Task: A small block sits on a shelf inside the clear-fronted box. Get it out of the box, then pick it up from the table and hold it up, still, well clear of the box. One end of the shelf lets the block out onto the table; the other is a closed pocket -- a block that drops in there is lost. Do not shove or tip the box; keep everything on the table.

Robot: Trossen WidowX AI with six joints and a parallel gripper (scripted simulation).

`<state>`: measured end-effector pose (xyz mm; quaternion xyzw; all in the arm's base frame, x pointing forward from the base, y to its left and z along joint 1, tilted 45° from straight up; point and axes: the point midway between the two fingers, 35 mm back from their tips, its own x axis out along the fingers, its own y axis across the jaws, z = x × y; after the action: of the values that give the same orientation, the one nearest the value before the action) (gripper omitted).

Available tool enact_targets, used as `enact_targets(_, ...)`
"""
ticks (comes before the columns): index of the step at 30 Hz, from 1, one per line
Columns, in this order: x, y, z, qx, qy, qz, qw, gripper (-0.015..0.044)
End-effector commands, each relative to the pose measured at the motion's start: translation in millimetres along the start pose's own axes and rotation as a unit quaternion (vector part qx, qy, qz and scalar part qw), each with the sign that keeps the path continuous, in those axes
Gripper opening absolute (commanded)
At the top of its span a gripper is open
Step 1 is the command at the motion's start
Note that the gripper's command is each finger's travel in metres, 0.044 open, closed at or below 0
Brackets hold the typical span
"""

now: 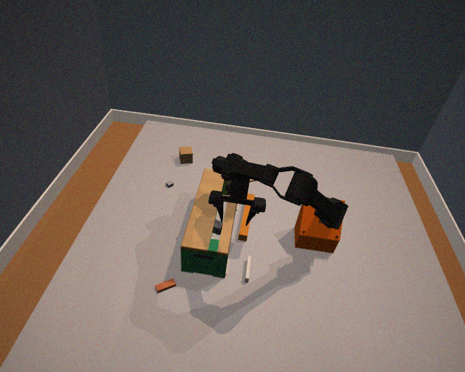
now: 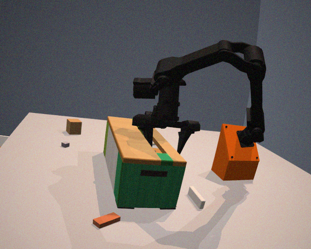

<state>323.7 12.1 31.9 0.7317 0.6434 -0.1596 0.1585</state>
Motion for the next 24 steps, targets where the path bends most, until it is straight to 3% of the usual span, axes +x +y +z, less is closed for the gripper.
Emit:
enact_targets(1,3,-1,-4,0.001,-0.001,-0.002,1.000,0.0400)
enact_targets(24,9,0,-22,0.001,0.000,-0.002,1.000,0.0400)
